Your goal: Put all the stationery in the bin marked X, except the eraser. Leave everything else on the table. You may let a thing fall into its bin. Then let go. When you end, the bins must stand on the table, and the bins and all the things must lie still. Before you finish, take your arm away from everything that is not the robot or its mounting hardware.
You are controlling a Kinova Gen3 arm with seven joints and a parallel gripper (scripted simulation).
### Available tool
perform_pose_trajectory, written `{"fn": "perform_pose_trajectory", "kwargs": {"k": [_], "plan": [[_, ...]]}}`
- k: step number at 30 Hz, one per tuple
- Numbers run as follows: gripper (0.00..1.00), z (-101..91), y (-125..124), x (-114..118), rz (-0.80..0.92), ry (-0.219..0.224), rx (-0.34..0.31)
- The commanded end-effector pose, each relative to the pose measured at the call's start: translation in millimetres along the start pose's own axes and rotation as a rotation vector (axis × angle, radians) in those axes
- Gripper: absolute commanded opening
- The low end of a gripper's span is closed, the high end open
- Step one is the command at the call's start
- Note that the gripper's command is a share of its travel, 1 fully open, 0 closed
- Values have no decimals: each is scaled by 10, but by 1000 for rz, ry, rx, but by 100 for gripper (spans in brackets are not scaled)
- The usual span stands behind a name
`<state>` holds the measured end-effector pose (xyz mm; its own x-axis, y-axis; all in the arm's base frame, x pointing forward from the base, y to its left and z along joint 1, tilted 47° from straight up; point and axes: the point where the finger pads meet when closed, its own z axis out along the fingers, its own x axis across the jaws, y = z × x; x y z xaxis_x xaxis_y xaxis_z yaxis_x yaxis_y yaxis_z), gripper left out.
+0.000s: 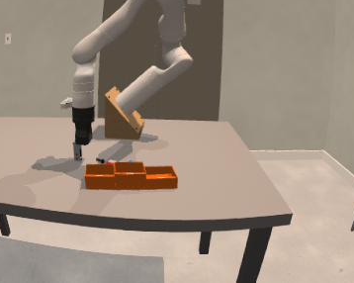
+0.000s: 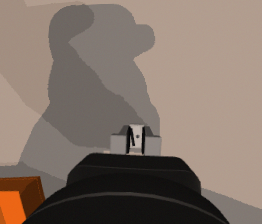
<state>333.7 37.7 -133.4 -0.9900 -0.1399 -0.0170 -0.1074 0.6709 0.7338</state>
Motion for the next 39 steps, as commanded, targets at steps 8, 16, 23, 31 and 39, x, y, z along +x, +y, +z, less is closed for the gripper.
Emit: {"fn": "perform_pose_trajectory", "kwargs": {"k": [8, 16, 23, 31, 39], "plan": [[32, -157, -9, -8, 7, -3, 0], [32, -424, -9, -4, 8, -2, 0], [32, -592, -8, -2, 8, -2, 0], [32, -596, -1, -7, 3, -2, 0], [32, -596, -1, -7, 3, -2, 0]]}}
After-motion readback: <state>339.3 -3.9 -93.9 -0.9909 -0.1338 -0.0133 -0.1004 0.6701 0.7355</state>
